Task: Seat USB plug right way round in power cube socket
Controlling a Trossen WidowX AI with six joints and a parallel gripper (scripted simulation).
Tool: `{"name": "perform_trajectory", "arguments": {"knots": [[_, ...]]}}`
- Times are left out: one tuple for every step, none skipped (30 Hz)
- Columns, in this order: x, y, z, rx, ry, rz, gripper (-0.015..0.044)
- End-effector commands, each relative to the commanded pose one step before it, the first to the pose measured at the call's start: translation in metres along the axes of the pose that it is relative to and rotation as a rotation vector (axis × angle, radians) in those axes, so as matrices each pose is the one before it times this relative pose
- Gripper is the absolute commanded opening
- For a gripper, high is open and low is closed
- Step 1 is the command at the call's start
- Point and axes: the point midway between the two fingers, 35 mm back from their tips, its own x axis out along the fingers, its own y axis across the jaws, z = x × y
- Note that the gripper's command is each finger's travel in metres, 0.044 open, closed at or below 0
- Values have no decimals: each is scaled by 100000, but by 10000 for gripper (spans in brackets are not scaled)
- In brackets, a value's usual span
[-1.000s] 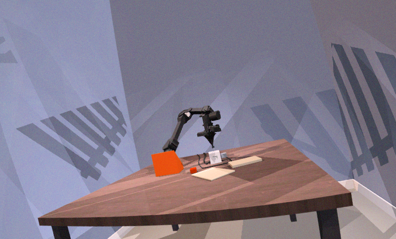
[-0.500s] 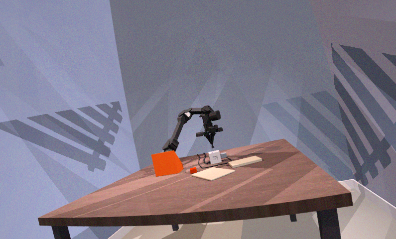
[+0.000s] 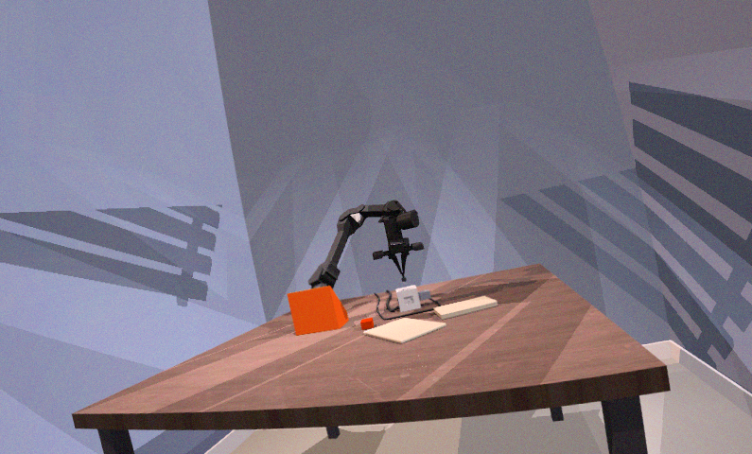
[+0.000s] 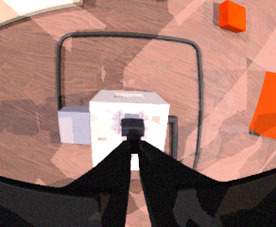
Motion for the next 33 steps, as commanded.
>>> {"name": "perform_trajectory", "arguments": {"knots": [[-1, 5, 25, 2702, -148, 35, 0], [0, 0, 0, 0, 0, 0, 0], [0, 0, 0, 0, 0, 0, 0], [0, 0, 0, 0, 0, 0, 0], [0, 0, 0, 0, 0, 0, 0], [0, 0, 0, 0, 0, 0, 0], [0, 0, 0, 0, 0, 0, 0], [1, 0, -12, -434, 71, -5, 0], [9, 1, -13, -298, 106, -3, 0], [15, 1, -12, -124, 127, 0, 0], [11, 1, -7, 6, 81, 1, 0], [11, 1, -7, 6, 81, 1, 0], [11, 1, -7, 6, 81, 1, 0], [11, 1, -7, 6, 81, 1, 0], [11, 1, -7, 6, 81, 1, 0], [11, 1, -7, 6, 81, 1, 0], [11, 1, -7, 6, 81, 1, 0], [12, 1, -7, 6, 81, 1, 0], [12, 1, -7, 6, 81, 1, 0], [12, 1, -6, 6, 81, 1, 0], [12, 1, -6, 6, 81, 1, 0], [12, 1, -6, 6, 81, 1, 0], [12, 1, -6, 6, 81, 1, 0], [12, 1, -6, 6, 81, 1, 0], [12, 1, -6, 6, 81, 1, 0], [12, 1, -6, 6, 81, 1, 0], [12, 1, -6, 6, 81, 1, 0], [12, 1, -6, 6, 81, 1, 0], [12, 1, -6, 6, 81, 1, 0], [12, 1, -6, 6, 81, 1, 0], [12, 1, -6, 6, 81, 1, 0], [12, 1, -6, 6, 81, 1, 0], [12, 1, -6, 6, 81, 1, 0]]}}
